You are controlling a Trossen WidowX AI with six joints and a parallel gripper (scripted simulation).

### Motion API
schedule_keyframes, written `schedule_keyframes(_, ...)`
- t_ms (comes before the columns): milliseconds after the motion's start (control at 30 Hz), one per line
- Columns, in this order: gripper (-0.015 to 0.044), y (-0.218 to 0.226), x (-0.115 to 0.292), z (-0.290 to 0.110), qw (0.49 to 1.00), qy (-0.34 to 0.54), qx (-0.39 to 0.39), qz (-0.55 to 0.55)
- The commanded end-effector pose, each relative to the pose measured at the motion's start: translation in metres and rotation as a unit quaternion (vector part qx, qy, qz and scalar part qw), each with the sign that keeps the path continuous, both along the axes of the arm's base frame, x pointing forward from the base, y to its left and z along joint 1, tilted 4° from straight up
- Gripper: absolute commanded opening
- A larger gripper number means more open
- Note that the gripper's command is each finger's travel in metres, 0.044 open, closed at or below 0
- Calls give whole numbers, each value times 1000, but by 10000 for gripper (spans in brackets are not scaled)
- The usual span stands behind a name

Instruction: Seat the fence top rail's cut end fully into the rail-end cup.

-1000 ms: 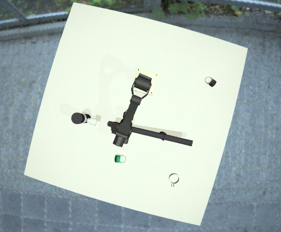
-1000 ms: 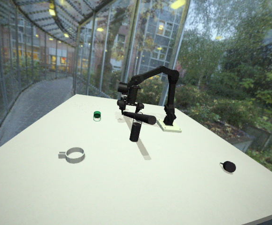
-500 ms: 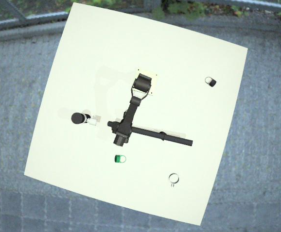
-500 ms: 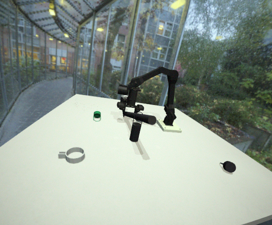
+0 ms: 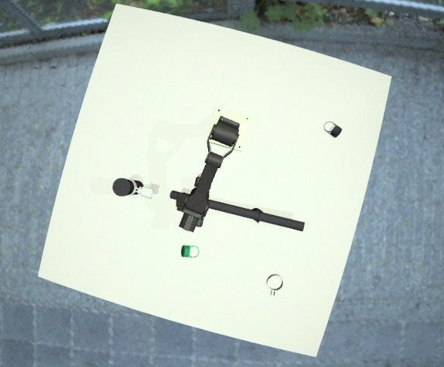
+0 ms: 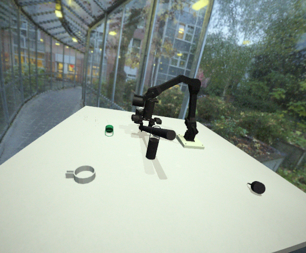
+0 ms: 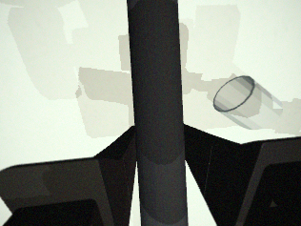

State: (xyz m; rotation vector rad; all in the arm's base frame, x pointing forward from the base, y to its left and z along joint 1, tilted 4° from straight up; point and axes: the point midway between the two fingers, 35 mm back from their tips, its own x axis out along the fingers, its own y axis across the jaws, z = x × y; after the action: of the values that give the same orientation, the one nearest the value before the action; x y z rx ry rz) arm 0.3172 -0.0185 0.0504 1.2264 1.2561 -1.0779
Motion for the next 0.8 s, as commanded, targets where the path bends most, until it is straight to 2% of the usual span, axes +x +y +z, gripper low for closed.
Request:
schedule_keyframes(0,13,0,-2,1,1000,6,-1,-1)
schedule_keyframes(233,0,-3,1,10,1000,5,-11,-1)
schedule_keyframes(633,0,-32,5,70,990,-7,-141,2)
schedule_keyframes(767,0,-34,5,74,989,-7,-148,2)
